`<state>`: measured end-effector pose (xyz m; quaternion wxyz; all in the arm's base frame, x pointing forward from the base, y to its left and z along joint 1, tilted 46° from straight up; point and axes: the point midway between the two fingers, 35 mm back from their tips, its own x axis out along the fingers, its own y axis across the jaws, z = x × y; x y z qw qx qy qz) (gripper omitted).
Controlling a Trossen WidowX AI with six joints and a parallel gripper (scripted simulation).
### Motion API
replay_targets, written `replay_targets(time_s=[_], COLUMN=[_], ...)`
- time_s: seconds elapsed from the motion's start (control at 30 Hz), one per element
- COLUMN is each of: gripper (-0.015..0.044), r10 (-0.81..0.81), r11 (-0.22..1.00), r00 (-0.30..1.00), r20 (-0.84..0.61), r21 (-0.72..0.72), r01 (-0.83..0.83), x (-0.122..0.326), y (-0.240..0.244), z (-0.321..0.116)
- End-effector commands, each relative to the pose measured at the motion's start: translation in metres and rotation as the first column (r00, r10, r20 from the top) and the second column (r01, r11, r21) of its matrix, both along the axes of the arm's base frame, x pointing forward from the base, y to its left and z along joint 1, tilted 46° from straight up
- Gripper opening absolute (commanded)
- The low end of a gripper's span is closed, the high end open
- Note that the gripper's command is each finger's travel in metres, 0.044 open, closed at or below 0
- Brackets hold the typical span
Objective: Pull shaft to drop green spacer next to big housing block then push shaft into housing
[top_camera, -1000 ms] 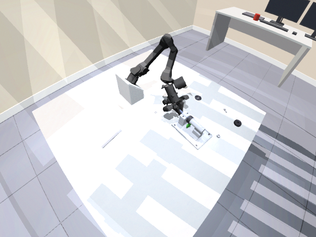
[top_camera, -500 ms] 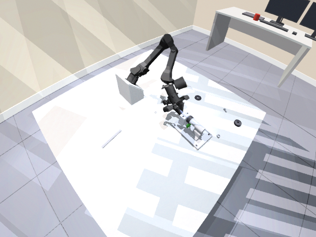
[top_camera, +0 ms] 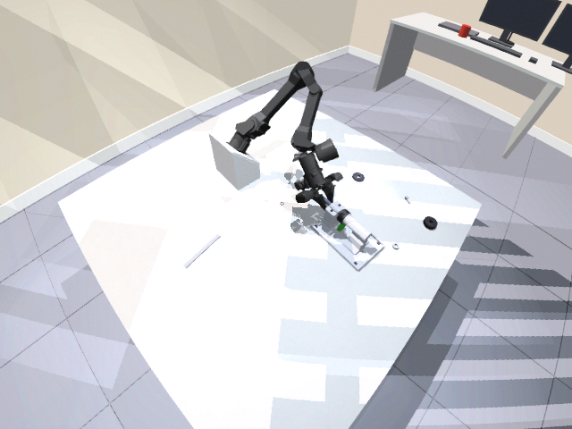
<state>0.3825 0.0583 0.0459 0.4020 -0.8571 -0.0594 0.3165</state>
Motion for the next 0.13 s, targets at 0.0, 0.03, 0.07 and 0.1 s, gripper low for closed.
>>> replay_targets(time_s=[0.0, 0.03, 0.07, 0.1], gripper=[0.0236, 0.0263, 0.0289, 0.0315], r10=[0.0, 0.0, 0.0, 0.0], r11=[1.0, 1.0, 1.0, 1.0], r00=[1.0, 1.0, 1.0, 1.0], r20=[-0.001, -0.001, -0.001, -0.001], r21=[0.0, 0.0, 0.0, 0.0], r01=[0.0, 0.0, 0.0, 0.0], x=[-0.0003, -0.0003, -0.0003, -0.0003], y=[0.0, 0.0, 0.0, 0.0], z=[-0.0002, -0.0002, -0.0002, -0.0002])
